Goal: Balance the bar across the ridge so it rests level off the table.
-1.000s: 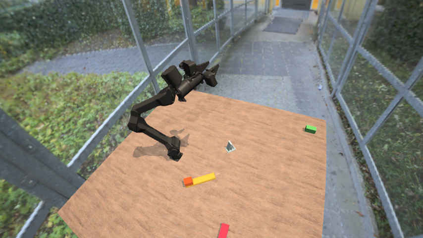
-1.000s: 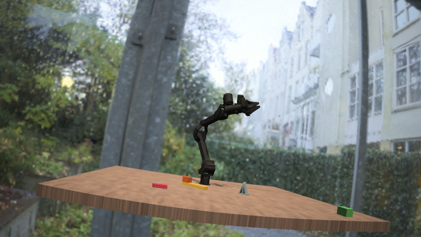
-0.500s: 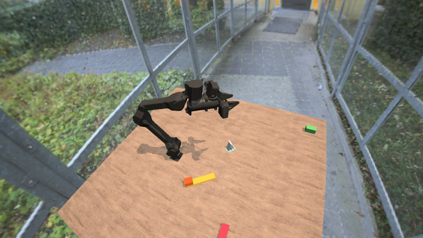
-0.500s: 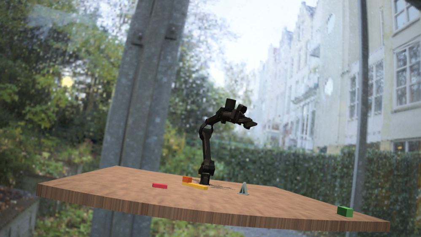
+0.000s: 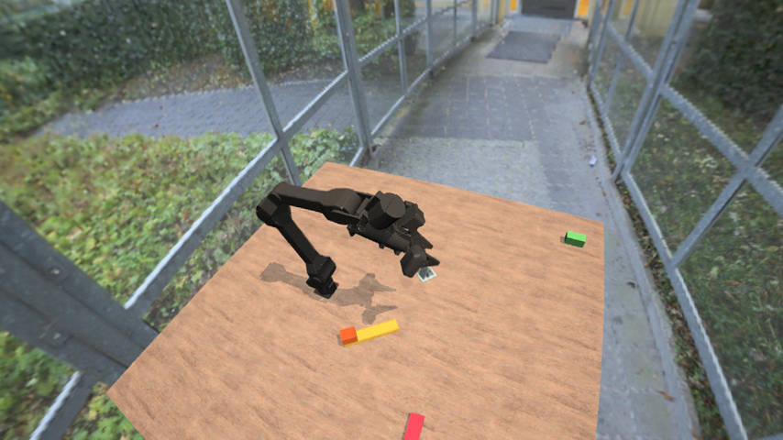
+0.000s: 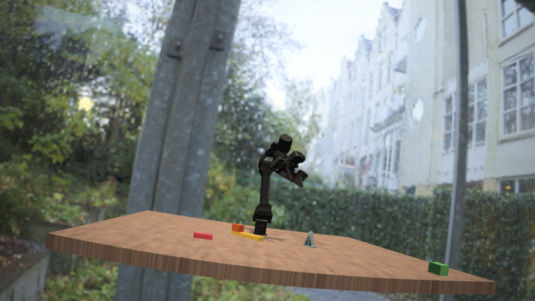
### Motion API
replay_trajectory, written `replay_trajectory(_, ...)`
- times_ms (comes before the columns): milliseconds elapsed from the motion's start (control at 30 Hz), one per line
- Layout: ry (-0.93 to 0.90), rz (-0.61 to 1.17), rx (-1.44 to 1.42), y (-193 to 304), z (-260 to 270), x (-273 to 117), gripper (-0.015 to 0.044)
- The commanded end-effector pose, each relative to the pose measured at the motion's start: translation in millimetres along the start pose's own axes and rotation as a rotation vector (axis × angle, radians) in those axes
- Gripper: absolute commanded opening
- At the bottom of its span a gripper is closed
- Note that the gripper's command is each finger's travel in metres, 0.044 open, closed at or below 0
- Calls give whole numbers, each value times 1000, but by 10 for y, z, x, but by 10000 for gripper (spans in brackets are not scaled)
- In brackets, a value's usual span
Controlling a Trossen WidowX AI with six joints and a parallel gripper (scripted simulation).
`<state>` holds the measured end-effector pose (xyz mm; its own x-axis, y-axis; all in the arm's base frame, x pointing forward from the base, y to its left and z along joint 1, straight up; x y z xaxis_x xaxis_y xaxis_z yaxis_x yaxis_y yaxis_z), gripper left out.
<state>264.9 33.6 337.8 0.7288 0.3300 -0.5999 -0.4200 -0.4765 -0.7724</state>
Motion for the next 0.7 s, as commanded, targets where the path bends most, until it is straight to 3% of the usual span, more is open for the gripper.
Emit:
replay_trajectory(0, 14, 186, -10, 296, -136, 102, 315)
replay_trajectory(333, -41, 549, -25, 890, -348, 120, 315)
replay_trajectory(667, -216, 862, -24, 1417, -450, -18, 315)
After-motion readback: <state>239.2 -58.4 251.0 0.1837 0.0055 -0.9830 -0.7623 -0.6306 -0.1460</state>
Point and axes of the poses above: the point midway between the two fingers, 35 mm back from their tips, its own x axis out along the fingers, its own z axis across the jaws, y = z × x, the point moved 9 cm from there along -x, back along the fingers, and after that the axes turned 2 degrees about x, right-handed, at the moved point
